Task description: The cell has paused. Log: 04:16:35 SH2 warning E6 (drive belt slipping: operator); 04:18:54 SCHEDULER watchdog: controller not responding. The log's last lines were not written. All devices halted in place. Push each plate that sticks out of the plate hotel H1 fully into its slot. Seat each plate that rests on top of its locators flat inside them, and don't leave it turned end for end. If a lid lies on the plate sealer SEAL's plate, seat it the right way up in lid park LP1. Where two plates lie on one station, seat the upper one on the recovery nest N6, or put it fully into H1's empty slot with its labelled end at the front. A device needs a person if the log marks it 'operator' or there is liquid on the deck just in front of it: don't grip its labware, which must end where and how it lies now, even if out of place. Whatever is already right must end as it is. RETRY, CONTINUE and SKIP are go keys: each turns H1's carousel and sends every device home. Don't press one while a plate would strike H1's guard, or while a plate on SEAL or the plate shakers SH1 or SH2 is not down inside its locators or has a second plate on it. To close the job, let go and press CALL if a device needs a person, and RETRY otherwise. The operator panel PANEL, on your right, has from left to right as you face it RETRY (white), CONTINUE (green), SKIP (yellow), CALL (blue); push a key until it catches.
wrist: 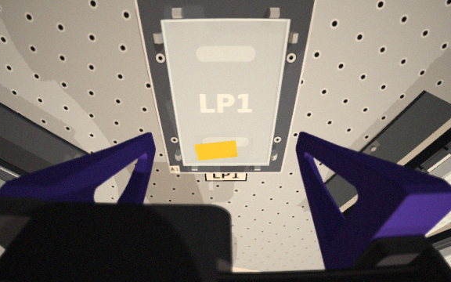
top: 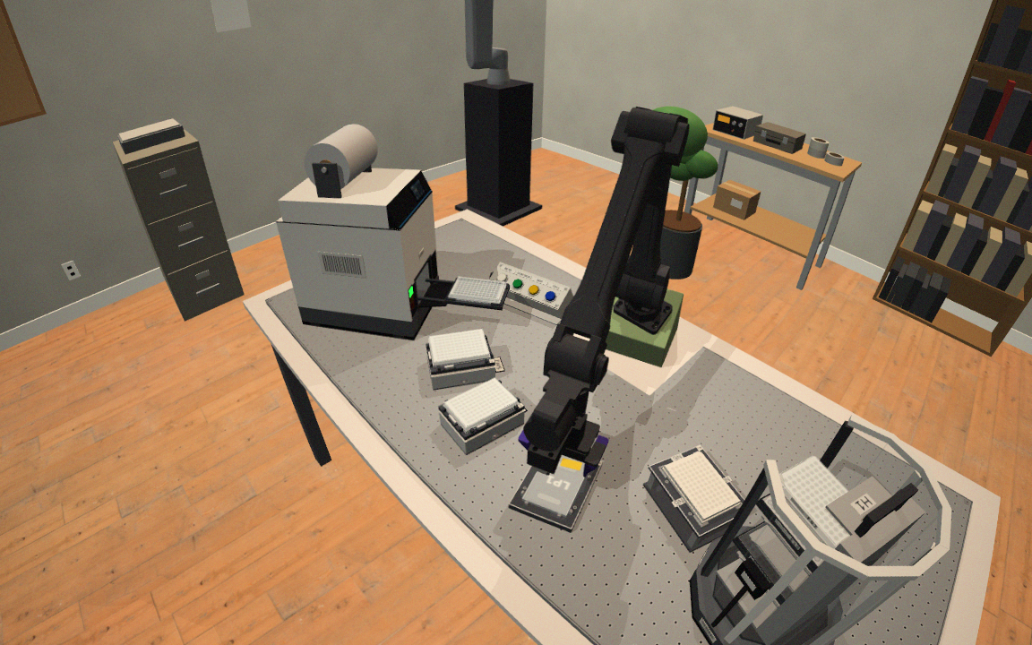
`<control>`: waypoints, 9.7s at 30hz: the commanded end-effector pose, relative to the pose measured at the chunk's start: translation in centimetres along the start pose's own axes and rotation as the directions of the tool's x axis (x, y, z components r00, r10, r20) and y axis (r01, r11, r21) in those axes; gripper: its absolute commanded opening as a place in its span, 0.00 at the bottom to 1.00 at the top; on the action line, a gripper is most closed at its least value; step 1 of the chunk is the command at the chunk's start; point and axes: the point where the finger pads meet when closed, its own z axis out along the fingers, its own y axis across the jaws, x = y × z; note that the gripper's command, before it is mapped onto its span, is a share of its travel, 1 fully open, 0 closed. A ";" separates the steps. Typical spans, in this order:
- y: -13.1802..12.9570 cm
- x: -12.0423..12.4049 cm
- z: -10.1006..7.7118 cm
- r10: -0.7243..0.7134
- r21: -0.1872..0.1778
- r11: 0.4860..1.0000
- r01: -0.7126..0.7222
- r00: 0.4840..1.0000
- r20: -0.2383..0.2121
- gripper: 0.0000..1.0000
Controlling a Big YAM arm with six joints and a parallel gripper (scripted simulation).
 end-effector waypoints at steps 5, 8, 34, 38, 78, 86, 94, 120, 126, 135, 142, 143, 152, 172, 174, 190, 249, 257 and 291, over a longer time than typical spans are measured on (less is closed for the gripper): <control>0.0 -1.2 -0.7 0.000 0.001 1.000 0.000 1.000 0.020 1.00; 0.0 -1.2 -0.7 0.000 0.001 1.000 0.000 1.000 0.020 1.00; -0.3 -2.6 -3.9 -0.001 0.004 1.000 0.001 0.999 0.052 1.00; -0.3 -2.6 -5.0 -0.001 0.004 1.000 0.001 0.999 0.053 1.00; -0.5 -2.3 -15.1 -0.001 0.007 1.000 0.001 0.998 0.059 1.00; -0.5 -2.2 -16.8 -0.001 0.007 1.000 0.001 0.998 0.060 1.00; -0.5 -2.1 -19.0 -0.001 0.007 1.000 0.001 0.998 0.061 1.00; -4.3 2.4 -18.1 0.445 0.002 0.895 -0.445 0.895 0.003 1.00; -5.9 3.5 -17.9 0.426 0.004 0.905 -0.426 0.905 -0.001 1.00; -7.8 4.7 -18.0 0.425 0.004 0.905 -0.425 0.905 0.003 1.00; -9.8 5.9 -17.8 0.427 0.005 0.904 -0.426 0.904 -0.005 1.00; -10.1 6.1 -17.8 0.426 0.005 0.905 -0.426 0.905 -0.003 1.00; -12.1 7.3 -17.5 0.428 0.005 0.904 -0.428 0.904 -0.013 1.00; -16.4 11.2 -17.7 0.642 0.007 0.767 -0.642 0.766 -0.006 1.00; -16.8 11.7 -17.6 0.692 0.007 0.722 -0.692 0.722 -0.008 1.00; -19.5 15.7 -17.3 0.746 0.006 0.666 -0.746 0.665 -0.018 1.00; -25.3 31.5 -17.4 0.947 0.004 0.322 -0.947 0.322 -0.017 1.00; -25.5 33.8 -17.4 0.947 0.003 0.322 -0.947 0.322 -0.017 1.00; -23.4 43.3 -17.5 0.998 0.006 -0.067 -0.998 -0.067 -0.014 1.00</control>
